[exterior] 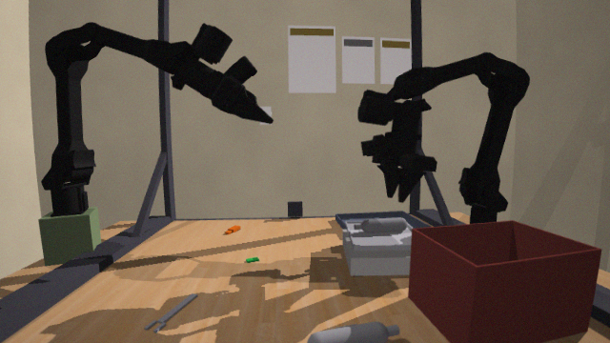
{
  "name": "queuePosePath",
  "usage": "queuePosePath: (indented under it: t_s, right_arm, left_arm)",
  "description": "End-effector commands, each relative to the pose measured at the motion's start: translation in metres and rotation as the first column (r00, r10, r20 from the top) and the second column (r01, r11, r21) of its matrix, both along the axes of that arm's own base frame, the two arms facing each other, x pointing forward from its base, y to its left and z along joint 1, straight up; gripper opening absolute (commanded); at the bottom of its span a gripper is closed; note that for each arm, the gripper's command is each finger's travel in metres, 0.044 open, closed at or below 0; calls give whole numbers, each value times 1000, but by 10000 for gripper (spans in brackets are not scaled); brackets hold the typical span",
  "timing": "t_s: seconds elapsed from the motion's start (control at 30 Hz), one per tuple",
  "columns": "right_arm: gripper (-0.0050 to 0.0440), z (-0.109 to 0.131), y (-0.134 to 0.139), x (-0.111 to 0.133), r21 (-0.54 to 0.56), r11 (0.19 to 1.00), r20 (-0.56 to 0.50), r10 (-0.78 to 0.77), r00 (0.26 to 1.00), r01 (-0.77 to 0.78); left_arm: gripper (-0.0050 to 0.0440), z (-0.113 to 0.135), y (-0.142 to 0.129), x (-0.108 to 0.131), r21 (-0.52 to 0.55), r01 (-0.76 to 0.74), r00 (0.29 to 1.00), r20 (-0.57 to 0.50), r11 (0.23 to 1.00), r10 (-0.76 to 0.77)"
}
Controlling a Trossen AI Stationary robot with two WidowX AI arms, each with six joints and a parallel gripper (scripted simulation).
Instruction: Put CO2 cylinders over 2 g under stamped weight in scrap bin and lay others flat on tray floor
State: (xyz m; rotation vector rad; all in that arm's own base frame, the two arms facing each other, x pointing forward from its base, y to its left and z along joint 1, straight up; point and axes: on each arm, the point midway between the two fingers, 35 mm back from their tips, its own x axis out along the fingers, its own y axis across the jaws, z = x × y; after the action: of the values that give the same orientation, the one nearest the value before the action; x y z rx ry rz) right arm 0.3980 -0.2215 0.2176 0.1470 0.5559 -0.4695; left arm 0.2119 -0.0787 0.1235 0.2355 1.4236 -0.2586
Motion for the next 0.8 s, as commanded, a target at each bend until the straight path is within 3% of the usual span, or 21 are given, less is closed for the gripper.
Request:
queuePosePath:
  t_s: [0.0, 0.3, 0.77]
  right_arm:
    - [440, 9, 13, -29, -34, 999, 34, -8, 999, 9]
    - [440, 5, 15, -34, -31, 1000, 29, -7, 1000, 8]
    - [440, 5, 15, -30, -28, 1000, 30, -5, 1000, 6]
  left_arm:
    - [253, 1, -9, 18, 3, 17, 1000, -23, 1000, -17]
    - [253, -1, -10, 21, 8, 17, 999, -33, 1000, -17]
    - [253, -21, -26, 53, 25, 44, 994, -104, 999, -41]
